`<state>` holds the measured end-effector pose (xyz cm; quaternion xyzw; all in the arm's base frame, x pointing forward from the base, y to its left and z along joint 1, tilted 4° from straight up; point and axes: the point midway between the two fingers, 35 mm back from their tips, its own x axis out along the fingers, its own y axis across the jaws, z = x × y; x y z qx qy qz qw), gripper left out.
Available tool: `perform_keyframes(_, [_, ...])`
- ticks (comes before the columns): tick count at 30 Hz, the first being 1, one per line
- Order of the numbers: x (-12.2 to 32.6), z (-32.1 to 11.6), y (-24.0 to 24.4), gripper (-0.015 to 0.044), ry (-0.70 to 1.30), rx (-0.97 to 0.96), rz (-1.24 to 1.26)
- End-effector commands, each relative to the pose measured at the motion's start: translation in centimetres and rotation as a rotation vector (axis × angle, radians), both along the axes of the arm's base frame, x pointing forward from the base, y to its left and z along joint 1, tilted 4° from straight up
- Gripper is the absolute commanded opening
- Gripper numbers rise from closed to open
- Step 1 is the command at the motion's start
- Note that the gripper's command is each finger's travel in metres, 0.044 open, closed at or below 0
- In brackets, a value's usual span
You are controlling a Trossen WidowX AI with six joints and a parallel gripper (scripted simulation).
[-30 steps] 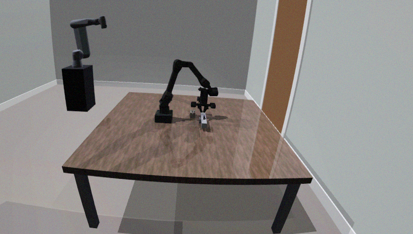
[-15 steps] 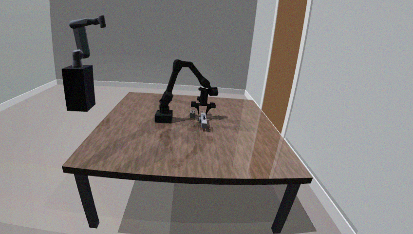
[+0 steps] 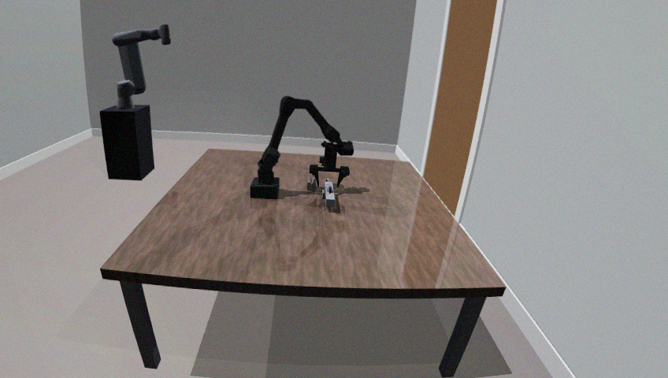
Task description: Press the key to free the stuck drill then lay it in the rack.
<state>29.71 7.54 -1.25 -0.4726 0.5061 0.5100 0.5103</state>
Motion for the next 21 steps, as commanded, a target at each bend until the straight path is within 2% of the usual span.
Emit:
perform_keyframes(1, [-0.10, -0.16, -0.21, 0.0440, 0.004, 0.000, 0.004])
perform_keyframes(21, [-0.18, -0.50, -0.88, 0.0440, 0.004, -0.001, 0.004])
